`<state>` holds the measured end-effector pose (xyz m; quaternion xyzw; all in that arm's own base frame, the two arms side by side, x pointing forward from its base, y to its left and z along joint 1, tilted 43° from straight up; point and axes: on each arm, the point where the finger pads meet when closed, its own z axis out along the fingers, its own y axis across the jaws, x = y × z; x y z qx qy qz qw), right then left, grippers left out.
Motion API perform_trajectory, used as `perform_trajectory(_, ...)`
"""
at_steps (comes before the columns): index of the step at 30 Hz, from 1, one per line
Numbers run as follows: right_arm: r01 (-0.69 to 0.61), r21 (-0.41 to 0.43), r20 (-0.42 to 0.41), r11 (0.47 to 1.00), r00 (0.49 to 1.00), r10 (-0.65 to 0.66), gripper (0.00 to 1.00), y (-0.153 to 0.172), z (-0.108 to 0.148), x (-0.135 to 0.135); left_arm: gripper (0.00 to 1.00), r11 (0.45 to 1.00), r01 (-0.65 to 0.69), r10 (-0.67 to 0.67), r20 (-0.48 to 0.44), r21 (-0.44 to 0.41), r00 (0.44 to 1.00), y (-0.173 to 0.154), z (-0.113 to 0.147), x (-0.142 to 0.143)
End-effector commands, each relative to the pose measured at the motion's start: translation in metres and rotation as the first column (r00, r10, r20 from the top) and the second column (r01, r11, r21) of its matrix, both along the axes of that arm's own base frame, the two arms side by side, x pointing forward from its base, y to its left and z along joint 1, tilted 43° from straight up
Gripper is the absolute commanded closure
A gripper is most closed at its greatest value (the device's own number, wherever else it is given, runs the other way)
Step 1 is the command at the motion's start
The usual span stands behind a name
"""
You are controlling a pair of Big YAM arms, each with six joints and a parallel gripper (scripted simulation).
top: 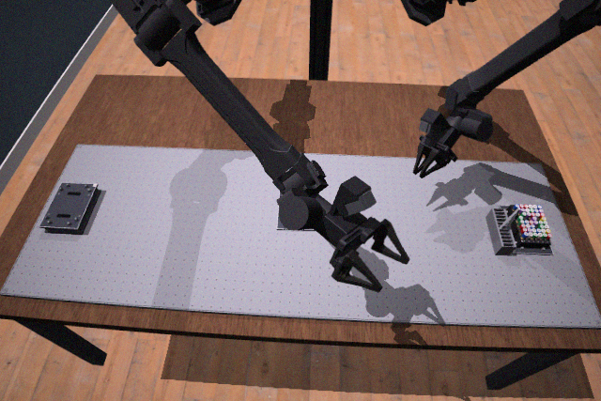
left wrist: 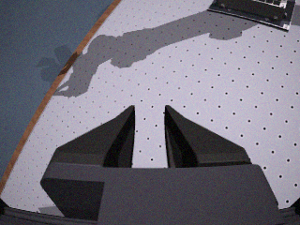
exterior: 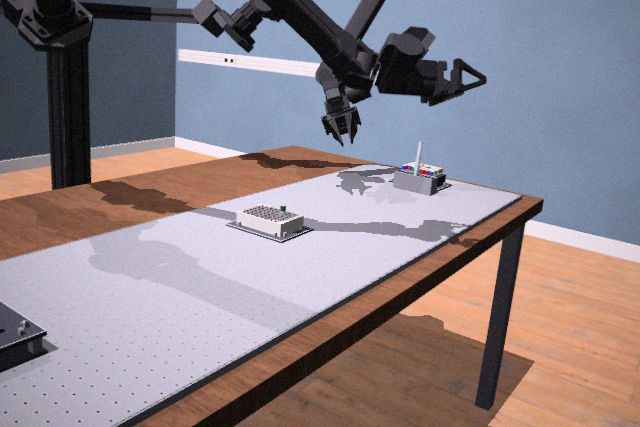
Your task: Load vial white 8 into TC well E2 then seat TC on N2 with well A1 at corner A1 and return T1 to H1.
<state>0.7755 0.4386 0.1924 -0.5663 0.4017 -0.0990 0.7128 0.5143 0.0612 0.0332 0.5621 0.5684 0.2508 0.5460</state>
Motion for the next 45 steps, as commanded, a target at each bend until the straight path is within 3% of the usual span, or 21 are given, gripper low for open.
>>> perform_trajectory(1, -0.007, 0.014, 0.029, 1.000, 1.000, 0.007, 0.00, 0.006, 0.019, 0.000, 0.76, 0.995, -0.067, 0.062, -0.074, -0.076, 0.995, 0.008, 0.001, -0.011)
perform_trajectory(3, -0.007, 0.014, 0.029, 1.000, 1.000, 0.007, 0.00, 0.006, 0.019, 0.000, 0.76, 0.992, -0.079, 0.068, -0.104, -0.099, 0.992, -0.005, 0.001, -0.009)
perform_trajectory(9, -0.007, 0.014, 0.029, 1.000, 1.000, 0.007, 0.00, 0.006, 0.019, 0.000, 0.76, 0.967, -0.198, 0.168, -0.184, -0.158, 0.969, 0.002, 0.009, -0.005)
perform_trajectory(11, -0.007, 0.014, 0.029, 1.000, 1.000, 0.007, 0.00, 0.006, 0.019, 0.000, 0.76, 0.950, -0.259, 0.217, -0.226, -0.175, 0.950, 0.015, 0.007, -0.017)
perform_trajectory(15, -0.007, 0.014, 0.029, 1.000, 1.000, 0.007, 0.00, 0.006, 0.019, 0.000, 0.76, 0.940, -0.283, 0.232, -0.253, -0.190, 0.939, 0.006, 0.008, -0.013)
perform_trajectory(17, -0.007, 0.014, 0.029, 1.000, 1.000, 0.007, 0.00, 0.006, 0.019, 0.000, 0.76, 0.914, -0.353, 0.289, -0.285, -0.203, 0.914, 0.025, 0.010, -0.023)
perform_trajectory(20, -0.007, 0.014, 0.029, 1.000, 1.000, 0.007, 0.00, 0.006, 0.019, 0.000, 0.76, 0.895, -0.387, 0.311, -0.312, -0.222, 0.898, 0.014, 0.017, -0.013)
perform_trajectory(27, -0.007, 0.014, 0.029, 1.000, 1.000, 0.007, 0.00, 0.006, 0.019, 0.000, 0.76, 0.800, -0.549, 0.423, -0.421, -0.241, 0.802, 0.028, 0.016, -0.037)
perform_trajectory(32, -0.007, 0.014, 0.029, 1.000, 1.000, 0.007, 0.00, 0.006, 0.019, 0.000, 0.76, 0.763, -0.596, 0.456, -0.445, -0.251, 0.771, 0.026, 0.024, -0.033)
perform_trajectory(36, -0.007, 0.014, 0.029, 1.000, 1.000, 0.007, 0.00, 0.006, 0.019, 0.000, 0.76, 0.686, -0.686, 0.516, -0.501, -0.244, 0.695, 0.037, 0.023, -0.054)
perform_trajectory(45, -0.007, 0.014, 0.029, 1.000, 1.000, 0.007, 0.00, 0.006, 0.019, 0.000, 0.76, 0.515, -0.825, 0.615, -0.570, -0.234, 0.545, 0.043, 0.038, -0.071)
